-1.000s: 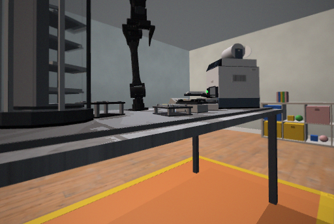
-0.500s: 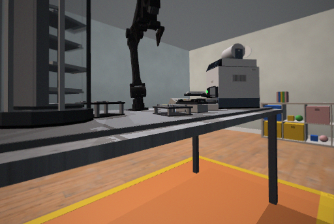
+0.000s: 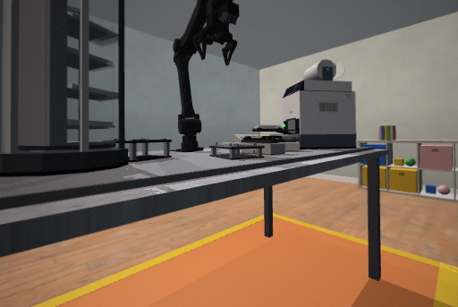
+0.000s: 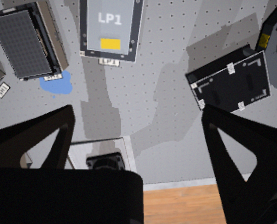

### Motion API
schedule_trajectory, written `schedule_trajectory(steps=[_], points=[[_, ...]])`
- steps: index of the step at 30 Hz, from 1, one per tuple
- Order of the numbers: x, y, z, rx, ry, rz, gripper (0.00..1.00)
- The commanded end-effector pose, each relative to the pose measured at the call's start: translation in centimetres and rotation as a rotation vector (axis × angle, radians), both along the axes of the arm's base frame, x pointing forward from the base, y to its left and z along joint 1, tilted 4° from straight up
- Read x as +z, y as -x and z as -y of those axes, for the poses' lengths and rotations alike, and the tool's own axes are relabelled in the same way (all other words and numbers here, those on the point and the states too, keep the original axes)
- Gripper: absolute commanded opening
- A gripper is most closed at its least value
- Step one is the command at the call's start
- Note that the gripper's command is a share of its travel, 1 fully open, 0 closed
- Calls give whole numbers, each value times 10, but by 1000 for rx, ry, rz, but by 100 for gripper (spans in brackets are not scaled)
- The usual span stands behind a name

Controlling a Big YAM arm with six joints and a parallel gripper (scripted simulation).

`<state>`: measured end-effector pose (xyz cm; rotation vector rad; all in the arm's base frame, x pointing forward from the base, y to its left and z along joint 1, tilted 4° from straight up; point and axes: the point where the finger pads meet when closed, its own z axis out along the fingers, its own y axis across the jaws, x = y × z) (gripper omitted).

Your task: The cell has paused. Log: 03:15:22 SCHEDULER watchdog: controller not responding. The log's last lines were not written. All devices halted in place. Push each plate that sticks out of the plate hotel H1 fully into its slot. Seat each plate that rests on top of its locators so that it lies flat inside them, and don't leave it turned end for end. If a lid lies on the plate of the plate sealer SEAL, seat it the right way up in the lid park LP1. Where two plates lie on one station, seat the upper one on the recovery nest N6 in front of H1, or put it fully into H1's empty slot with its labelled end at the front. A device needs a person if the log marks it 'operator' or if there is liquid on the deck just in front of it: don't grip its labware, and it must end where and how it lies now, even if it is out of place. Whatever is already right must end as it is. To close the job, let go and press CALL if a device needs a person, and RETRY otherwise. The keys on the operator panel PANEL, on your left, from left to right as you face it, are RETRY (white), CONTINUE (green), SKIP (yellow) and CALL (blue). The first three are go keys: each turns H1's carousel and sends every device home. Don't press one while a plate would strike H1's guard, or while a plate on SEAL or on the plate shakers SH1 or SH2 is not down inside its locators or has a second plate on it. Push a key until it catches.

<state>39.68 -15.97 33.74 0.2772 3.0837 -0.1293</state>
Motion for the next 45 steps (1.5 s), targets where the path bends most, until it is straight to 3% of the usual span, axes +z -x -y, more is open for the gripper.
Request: schedule_trajectory(steps=[1,15,35,43,45], points=[[-11,-6,-15,-4,-18,-50,100],[7,-30,-50,-4,-6,1,100],[3,-52,-107,-4,-12,2,100],[1,-51,-134,284,-4,-21,100],[1,-51,-134,284,-4,-21,100]])
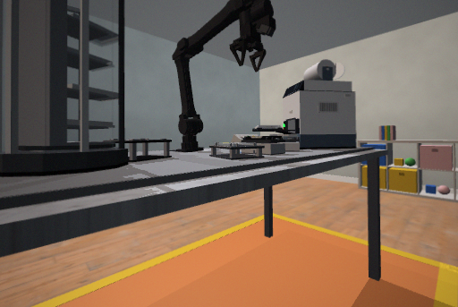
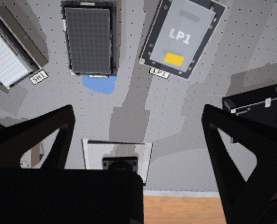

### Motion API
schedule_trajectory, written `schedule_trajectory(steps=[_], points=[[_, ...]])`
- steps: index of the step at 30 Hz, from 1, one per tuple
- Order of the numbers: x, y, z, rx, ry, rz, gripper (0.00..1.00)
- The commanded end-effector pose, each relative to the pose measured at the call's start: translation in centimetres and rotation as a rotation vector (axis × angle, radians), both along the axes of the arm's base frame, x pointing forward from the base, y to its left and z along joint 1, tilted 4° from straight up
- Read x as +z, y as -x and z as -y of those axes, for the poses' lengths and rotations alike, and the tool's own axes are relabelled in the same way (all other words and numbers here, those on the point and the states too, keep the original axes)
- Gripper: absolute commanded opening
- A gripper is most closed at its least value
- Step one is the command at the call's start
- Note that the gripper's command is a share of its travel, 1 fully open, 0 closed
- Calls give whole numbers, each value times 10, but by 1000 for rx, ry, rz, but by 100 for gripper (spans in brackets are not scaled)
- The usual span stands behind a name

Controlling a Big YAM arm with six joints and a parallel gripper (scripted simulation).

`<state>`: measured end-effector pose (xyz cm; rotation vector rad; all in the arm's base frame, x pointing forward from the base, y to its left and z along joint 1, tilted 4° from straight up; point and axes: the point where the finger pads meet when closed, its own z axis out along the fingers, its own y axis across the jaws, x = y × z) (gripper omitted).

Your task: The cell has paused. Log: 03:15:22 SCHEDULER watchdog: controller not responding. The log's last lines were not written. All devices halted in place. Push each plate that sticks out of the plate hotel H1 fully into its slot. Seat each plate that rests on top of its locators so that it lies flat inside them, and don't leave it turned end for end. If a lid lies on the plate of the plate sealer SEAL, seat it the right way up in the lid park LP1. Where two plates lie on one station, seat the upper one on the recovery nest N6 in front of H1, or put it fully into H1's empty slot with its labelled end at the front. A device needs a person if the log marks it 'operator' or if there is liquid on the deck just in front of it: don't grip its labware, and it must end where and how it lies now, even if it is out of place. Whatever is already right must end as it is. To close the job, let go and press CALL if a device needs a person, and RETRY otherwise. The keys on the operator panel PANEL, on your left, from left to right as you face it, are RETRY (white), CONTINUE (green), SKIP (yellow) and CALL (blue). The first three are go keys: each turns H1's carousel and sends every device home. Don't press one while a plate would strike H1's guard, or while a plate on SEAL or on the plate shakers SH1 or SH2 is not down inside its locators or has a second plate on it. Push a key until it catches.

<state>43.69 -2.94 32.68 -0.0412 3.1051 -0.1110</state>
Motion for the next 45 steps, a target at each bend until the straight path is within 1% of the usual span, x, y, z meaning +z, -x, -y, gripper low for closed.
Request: schedule_trajectory(steps=[1,4,6,8,11,13,15,17,21,30,32,34,45], points=[[7,-9,-7,112,4,-18,100],[-6,-3,-18,212,3,-54,100],[-12,0,-24,213,1,-70,100],[-8,-2,-31,213,2,-58,100],[-12,0,-41,191,0,-66,100],[-10,-1,-48,192,0,-59,100],[-11,0,-55,192,0,-59,100],[-11,0,-55,192,0,-59,100],[-10,-1,-68,192,-1,-56,100],[5,-8,-100,192,-5,-11,100],[4,-8,-107,192,-5,-11,100],[4,-8,-107,192,-5,-11,100],[1,-7,-145,192,-9,-12,100]])
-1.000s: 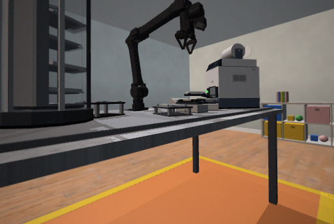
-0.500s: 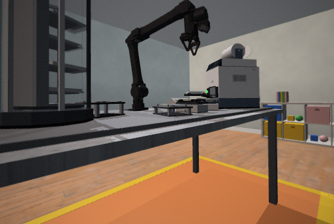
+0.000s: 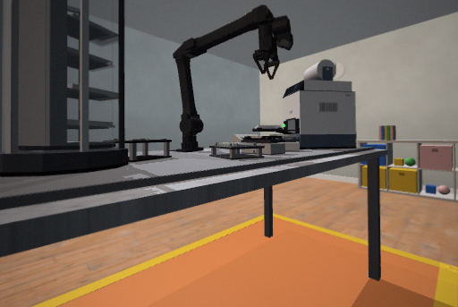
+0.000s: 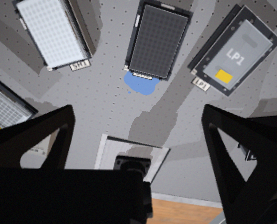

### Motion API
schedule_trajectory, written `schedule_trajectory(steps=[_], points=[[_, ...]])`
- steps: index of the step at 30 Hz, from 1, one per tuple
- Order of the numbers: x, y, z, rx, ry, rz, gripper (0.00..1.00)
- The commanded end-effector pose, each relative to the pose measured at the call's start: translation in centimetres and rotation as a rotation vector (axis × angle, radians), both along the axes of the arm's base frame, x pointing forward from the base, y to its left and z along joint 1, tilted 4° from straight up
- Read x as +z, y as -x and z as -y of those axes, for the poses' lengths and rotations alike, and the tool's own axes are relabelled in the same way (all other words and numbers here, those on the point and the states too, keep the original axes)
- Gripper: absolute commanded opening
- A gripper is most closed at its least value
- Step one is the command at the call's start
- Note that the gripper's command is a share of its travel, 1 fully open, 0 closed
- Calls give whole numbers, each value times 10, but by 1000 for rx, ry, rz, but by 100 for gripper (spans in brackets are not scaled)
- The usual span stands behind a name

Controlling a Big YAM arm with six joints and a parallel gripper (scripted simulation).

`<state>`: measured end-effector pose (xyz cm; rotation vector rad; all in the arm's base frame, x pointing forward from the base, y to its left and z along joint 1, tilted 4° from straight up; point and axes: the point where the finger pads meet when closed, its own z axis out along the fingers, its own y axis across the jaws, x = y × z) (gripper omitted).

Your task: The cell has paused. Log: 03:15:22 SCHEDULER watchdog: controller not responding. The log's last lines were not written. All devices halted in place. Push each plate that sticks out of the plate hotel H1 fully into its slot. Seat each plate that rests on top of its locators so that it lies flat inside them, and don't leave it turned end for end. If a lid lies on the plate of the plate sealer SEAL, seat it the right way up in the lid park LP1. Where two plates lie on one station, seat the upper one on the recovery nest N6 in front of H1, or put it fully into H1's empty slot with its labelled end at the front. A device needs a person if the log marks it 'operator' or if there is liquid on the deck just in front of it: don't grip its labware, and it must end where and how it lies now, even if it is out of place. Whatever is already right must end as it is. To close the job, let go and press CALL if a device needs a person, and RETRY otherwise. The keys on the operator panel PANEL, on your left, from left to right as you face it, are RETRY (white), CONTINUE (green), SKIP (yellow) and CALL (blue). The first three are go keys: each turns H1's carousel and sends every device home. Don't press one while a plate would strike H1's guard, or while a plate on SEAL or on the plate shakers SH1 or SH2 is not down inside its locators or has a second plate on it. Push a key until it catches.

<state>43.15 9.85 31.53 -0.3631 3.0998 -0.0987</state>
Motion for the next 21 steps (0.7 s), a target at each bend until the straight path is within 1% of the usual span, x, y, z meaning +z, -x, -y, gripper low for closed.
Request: schedule_trajectory(steps=[1,3,4,6,7,21], points=[[13,-12,-20,-14,-6,10,100],[12,-12,-27,-14,-7,9,100],[12,-12,-28,9,-6,8,100],[12,-12,-28,9,-6,8,100],[12,-14,-18,30,-4,6,100],[12,-13,-22,365,7,-13,100]])
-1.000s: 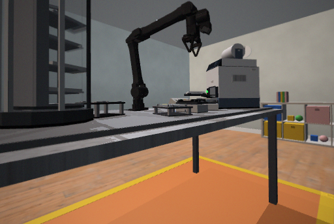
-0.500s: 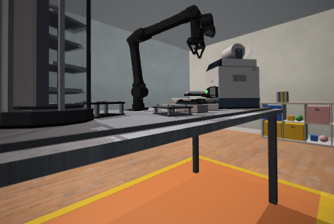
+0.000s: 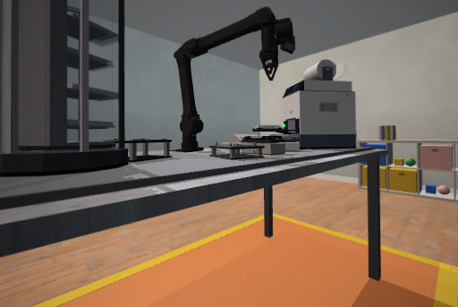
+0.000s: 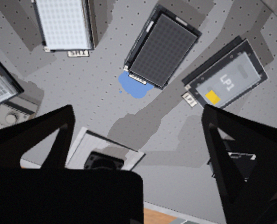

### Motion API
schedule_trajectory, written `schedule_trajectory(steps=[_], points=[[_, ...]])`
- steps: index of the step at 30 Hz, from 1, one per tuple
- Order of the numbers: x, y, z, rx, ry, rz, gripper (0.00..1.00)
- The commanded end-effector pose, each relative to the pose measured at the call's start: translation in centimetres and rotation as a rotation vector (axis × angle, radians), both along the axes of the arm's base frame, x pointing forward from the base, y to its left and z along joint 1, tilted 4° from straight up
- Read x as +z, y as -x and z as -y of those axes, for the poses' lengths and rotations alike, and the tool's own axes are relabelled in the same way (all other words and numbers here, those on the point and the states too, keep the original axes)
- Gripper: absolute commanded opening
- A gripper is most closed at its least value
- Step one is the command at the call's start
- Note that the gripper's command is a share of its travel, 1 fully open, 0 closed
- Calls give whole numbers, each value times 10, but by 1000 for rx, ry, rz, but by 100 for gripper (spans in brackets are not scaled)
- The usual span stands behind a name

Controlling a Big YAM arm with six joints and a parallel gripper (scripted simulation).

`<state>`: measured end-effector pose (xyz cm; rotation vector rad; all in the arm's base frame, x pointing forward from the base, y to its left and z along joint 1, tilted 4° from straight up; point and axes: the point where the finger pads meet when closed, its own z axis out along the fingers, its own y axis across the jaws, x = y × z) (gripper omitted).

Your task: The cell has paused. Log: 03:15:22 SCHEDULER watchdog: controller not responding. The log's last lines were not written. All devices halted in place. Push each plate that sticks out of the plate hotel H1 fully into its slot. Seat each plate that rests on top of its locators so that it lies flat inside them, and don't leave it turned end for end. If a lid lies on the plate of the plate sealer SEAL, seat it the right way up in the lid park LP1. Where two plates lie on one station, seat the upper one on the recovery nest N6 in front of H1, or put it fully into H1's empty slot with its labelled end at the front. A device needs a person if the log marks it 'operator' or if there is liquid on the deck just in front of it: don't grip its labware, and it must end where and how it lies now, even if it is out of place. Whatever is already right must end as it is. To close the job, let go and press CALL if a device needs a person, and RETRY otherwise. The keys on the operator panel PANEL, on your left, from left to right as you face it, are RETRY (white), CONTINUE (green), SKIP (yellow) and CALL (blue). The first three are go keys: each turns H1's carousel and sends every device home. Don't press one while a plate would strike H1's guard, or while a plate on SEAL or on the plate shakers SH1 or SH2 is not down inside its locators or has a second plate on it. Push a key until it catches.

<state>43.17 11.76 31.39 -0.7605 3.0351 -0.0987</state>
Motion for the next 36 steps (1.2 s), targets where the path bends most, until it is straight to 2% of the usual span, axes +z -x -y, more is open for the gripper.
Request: schedule_trajectory(steps=[1,17,19,34,36], points=[[14,-13,-2,108,1,2,100],[14,-13,-2,457,12,-18,100],[14,-13,-2,457,12,-18,100],[14,-13,-2,807,22,-39,100],[14,-13,-2,807,22,-39,100]])
